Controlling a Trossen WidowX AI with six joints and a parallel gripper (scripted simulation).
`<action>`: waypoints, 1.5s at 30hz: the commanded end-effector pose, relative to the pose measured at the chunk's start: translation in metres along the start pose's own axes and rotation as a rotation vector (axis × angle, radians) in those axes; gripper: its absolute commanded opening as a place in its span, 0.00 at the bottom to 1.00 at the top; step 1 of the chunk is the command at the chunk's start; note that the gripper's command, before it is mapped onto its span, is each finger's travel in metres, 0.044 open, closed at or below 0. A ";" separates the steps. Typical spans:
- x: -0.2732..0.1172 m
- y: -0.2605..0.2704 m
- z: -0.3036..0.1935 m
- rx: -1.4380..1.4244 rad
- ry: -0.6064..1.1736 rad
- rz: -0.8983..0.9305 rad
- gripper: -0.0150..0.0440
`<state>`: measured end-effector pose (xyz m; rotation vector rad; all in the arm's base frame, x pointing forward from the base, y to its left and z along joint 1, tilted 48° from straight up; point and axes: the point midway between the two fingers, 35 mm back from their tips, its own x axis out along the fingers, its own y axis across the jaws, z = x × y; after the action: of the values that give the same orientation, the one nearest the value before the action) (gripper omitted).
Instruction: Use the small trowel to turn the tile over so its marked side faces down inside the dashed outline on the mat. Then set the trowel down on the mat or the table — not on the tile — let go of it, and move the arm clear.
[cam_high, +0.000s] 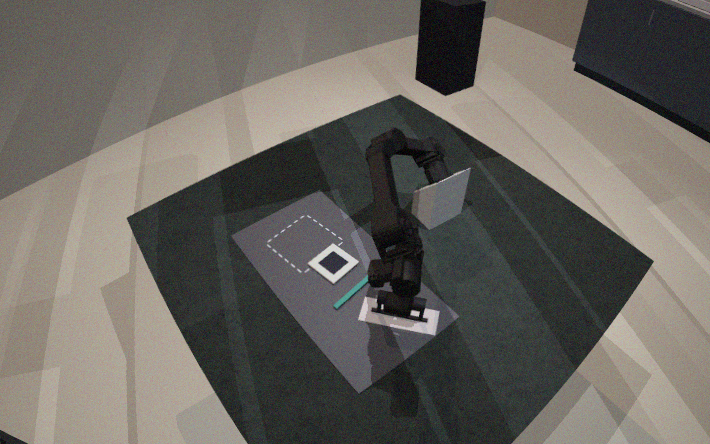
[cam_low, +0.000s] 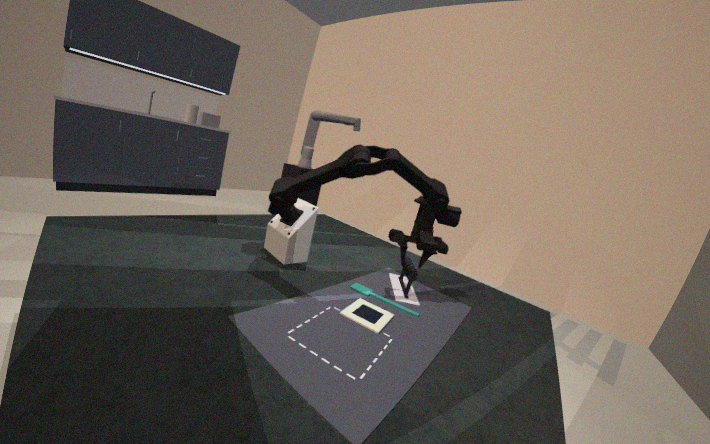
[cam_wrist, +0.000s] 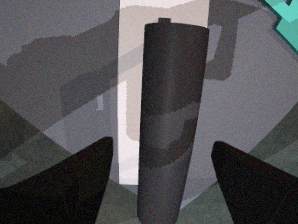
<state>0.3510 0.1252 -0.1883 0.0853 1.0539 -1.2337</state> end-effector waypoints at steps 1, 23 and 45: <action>0.009 -0.001 0.000 -0.006 -0.005 -0.004 0.71; 0.016 -0.002 0.000 -0.006 -0.005 -0.004 0.47; 0.016 -0.002 0.000 0.250 -0.006 -0.004 0.47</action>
<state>0.3486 0.1135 -0.1983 0.2041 0.9523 -1.3198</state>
